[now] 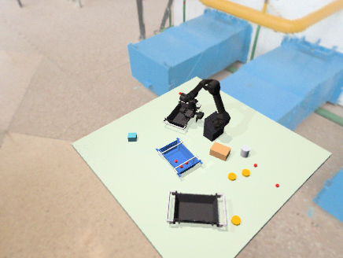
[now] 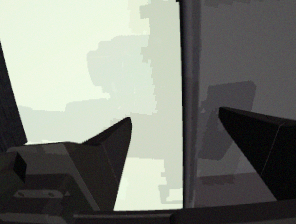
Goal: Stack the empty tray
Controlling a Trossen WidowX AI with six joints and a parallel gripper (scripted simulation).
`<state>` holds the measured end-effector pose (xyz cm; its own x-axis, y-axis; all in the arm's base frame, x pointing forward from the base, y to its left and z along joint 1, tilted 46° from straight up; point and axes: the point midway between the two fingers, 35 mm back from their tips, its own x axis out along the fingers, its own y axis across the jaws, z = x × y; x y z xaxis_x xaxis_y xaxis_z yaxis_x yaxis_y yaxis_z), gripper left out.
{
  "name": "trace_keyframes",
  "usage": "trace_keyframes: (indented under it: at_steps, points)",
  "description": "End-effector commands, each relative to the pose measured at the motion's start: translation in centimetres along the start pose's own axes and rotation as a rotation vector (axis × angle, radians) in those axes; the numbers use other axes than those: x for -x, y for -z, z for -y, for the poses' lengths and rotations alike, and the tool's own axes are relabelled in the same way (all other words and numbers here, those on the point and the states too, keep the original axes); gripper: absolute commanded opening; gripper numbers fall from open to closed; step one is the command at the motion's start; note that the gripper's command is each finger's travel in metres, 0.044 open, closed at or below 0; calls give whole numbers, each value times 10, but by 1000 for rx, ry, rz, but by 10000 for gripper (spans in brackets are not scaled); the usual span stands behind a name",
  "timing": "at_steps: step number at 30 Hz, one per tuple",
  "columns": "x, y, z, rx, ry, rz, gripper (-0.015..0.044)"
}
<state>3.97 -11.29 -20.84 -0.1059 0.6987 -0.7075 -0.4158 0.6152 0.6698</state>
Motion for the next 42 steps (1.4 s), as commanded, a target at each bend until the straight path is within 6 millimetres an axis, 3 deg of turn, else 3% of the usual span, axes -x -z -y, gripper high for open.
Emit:
trace_keyframes:
  at_steps: [1,9,42]
  points:
    - [-1,-1,0,-6,3,6,352]
    - [-1,-1,0,-6,3,6,235]
    - [2,-1,1,-6,3,5,15]
